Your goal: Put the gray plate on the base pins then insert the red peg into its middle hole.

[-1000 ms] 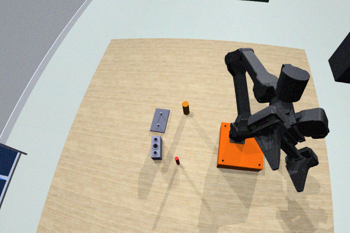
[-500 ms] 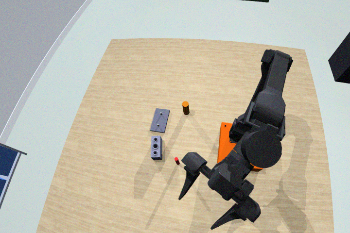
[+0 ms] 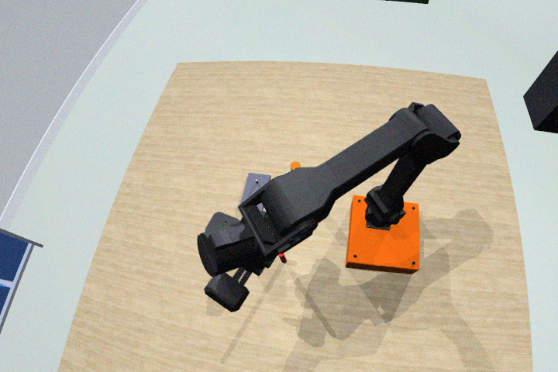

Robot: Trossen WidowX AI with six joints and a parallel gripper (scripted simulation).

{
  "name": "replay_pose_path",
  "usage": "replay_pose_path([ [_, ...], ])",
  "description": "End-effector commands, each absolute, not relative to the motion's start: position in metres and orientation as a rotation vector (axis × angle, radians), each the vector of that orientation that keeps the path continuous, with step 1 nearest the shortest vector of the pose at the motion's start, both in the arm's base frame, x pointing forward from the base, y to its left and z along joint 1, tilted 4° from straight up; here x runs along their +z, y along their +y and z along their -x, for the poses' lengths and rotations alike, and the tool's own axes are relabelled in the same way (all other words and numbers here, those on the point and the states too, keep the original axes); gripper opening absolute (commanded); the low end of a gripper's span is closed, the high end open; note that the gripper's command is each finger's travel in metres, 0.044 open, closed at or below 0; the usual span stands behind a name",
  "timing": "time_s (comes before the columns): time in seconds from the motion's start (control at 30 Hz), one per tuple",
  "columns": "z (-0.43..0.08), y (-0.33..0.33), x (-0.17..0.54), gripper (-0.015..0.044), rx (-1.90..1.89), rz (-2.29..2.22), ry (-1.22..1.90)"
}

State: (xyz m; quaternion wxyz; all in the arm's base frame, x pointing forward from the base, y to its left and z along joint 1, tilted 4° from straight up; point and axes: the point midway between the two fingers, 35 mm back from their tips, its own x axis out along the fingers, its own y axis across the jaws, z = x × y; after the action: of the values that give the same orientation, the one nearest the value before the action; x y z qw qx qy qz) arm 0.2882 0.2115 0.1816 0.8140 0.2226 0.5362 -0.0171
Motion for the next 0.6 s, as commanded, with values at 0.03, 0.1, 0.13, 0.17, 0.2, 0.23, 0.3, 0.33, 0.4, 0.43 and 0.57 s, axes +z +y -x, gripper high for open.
replay_pose_path([
  [0.03,-0.325,0.149,0.135,0.0440,-0.580,-0.776,1.289],
  [0.1,-0.332,0.126,0.120,0.0440,-0.776,-0.877,1.310],
  [0.13,-0.335,0.115,0.114,0.0440,-0.877,-0.926,1.315],
  [0.17,-0.337,0.103,0.107,0.0440,-0.980,-0.975,1.317],
  [0.2,-0.339,0.095,0.102,0.0440,-1.049,-1.007,1.317],
  [0.23,-0.339,0.090,0.100,0.0440,-1.094,-1.028,1.315],
  [0.3,-0.340,0.088,0.099,0.0440,-1.109,-1.034,1.315],
  [0.33,-0.340,0.088,0.099,0.0440,-1.109,-1.034,1.315],
  [0.4,-0.340,0.088,0.099,0.0440,-1.109,-1.034,1.315],
  [0.43,-0.340,0.088,0.099,0.0440,-1.109,-1.034,1.315],
  [0.57,-0.342,0.087,0.074,0.0440,-1.109,-1.034,1.314],
])
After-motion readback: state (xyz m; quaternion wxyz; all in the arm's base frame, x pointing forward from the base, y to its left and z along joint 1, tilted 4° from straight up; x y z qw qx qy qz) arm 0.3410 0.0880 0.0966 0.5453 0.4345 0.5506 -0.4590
